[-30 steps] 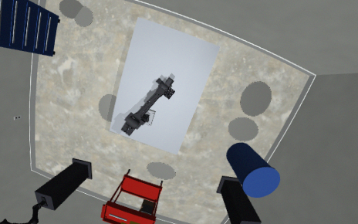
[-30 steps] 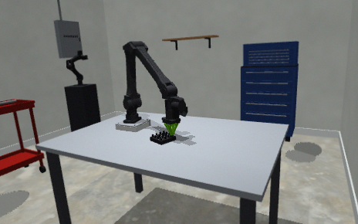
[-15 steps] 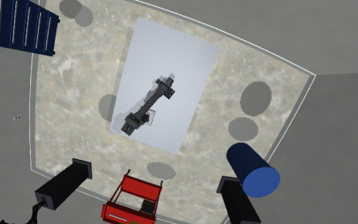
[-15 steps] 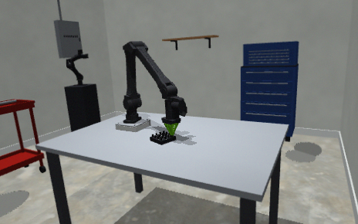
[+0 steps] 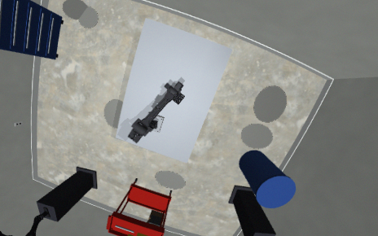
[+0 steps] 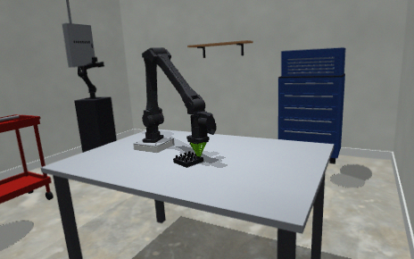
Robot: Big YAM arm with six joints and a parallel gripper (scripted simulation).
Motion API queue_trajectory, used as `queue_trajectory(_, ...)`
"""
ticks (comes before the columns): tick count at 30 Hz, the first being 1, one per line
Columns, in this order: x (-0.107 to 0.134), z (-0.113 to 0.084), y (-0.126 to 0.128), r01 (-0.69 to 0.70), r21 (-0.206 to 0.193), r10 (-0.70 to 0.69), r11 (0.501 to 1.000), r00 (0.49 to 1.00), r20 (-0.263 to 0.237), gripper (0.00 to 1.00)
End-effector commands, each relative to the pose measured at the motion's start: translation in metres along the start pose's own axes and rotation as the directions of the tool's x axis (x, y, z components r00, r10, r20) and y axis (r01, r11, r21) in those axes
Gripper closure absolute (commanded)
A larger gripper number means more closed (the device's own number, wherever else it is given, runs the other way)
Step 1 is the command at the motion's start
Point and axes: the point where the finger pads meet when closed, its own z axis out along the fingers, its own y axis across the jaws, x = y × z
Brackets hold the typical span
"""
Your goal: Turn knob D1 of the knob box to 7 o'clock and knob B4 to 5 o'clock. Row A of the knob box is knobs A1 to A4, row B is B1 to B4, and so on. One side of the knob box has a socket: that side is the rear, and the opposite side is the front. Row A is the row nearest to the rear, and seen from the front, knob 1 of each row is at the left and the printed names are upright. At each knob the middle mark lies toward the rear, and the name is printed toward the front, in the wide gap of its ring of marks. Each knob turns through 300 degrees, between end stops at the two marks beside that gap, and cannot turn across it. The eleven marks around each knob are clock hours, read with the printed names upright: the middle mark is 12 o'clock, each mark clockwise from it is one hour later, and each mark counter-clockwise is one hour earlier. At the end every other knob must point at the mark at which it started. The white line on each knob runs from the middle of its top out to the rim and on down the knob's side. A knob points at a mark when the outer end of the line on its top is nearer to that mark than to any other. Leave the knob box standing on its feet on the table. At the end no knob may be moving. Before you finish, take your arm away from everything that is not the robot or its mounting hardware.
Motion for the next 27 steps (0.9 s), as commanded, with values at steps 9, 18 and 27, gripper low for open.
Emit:
queue_trajectory(9,0.001,-0.004,-0.008,0.012,0.018,-0.013,1.000,1.000,0.005,0.80)
queue_trajectory(18,0.001,-0.004,-0.008,0.012,0.018,-0.013,1.000,1.000,0.005,0.80)
queue_trajectory(27,0.001,-0.029,-0.021,0.012,0.060,-0.013,0.998,1.000,0.005,0.80)
